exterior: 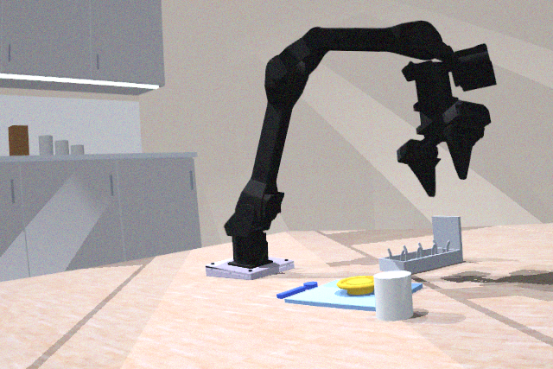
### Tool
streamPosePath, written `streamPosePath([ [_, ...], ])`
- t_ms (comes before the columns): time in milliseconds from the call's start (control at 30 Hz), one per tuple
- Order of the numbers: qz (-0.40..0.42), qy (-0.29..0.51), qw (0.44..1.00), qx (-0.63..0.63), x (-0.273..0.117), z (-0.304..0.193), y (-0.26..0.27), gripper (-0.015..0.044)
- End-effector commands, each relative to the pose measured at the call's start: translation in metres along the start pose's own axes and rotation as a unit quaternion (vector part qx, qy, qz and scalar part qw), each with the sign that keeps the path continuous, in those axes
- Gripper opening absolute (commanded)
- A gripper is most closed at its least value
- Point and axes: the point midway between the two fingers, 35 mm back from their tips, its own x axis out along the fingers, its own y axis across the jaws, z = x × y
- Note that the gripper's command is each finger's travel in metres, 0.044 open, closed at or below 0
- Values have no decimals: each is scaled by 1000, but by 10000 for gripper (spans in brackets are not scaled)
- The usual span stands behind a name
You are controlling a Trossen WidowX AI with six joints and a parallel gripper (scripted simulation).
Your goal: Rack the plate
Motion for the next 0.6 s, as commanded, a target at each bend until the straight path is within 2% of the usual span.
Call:
streamPosePath([
  [0,23,-2,998,58,-1,-22,-4,400],
  [567,119,-4,940,318,-9,-112,-8,400],
])
